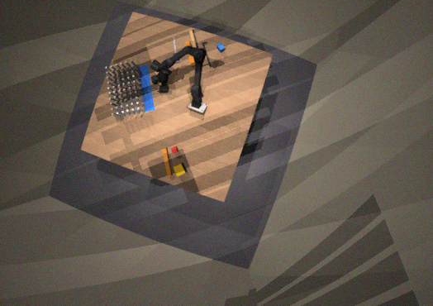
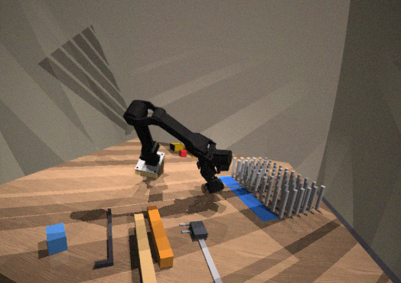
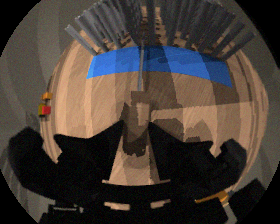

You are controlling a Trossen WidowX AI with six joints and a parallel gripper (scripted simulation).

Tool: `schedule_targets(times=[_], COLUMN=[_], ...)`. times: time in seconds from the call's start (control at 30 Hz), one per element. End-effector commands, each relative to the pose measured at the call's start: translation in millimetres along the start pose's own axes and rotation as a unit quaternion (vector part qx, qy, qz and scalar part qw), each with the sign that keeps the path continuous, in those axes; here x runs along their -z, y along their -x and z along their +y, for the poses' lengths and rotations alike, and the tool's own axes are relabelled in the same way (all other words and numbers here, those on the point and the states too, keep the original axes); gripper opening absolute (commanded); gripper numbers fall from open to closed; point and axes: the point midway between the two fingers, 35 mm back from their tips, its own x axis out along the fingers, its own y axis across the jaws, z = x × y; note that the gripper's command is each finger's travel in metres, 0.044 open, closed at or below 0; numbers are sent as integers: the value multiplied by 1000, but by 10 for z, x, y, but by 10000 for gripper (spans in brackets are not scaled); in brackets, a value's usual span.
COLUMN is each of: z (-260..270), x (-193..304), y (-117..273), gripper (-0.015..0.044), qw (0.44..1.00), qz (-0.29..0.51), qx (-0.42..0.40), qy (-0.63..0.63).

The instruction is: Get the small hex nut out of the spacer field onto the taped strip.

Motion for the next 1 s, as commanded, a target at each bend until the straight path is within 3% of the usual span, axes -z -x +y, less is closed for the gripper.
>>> schedule_targets(times=[0.0,0.97], z=[5,4], x=[35,196], y=[21,91], gripper=[0,0], qw=[1000,1000], qz=[0,1], qx=[0,0], qy=[1,2])
